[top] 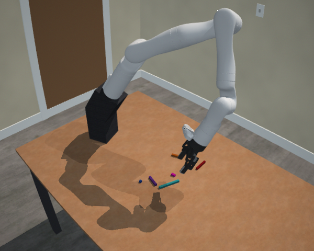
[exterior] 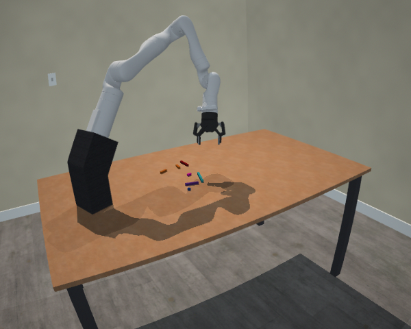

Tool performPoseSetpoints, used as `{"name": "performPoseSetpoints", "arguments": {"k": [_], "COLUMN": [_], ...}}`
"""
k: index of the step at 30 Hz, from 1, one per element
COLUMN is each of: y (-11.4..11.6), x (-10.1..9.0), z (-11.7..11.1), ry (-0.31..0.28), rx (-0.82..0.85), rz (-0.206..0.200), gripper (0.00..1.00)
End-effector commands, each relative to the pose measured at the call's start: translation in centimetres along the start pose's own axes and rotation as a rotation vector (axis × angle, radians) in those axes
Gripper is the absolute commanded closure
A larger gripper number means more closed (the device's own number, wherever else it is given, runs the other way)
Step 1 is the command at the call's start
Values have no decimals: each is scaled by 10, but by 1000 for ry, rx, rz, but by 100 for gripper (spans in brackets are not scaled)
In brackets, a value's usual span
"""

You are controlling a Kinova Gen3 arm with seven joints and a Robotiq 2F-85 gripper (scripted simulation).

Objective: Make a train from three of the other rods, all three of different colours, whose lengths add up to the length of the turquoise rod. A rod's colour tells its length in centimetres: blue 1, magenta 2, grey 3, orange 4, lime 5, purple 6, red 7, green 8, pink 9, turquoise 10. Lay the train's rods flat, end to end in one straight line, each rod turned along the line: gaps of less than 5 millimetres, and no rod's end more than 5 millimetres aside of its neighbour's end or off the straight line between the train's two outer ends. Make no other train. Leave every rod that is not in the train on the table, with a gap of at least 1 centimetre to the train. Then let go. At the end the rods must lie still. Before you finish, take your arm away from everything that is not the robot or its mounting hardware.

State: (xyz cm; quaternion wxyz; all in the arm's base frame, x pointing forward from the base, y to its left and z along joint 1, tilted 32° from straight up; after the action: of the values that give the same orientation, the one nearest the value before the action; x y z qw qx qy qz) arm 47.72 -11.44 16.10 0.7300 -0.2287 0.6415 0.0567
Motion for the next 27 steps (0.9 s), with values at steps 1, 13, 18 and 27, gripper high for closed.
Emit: {"name": "performPoseSetpoints", "arguments": {"k": [1, 13, 18, 27], "y": [-1, -10, -15, -19], "x": [0, 9, 14, 18], "z": [-1, -5, -7, -10], "ry": [0, -10, -14, -18], "rx": [2, -81, -123, -165], "rz": [0, -27, -40, -53], "gripper": [0, 0, 0, 0]}}
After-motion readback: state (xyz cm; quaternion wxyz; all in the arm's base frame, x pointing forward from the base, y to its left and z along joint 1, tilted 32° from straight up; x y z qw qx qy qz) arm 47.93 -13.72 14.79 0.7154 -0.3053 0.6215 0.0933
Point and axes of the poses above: the point where the finger pads meet when closed, its own x axis out along the fingers, its own y axis across the jaws, z = x × y, the point moved 3 cm from there along -x, back along the fingers, and after that the axes turned 10 degrees about x, right-handed, at the moved point
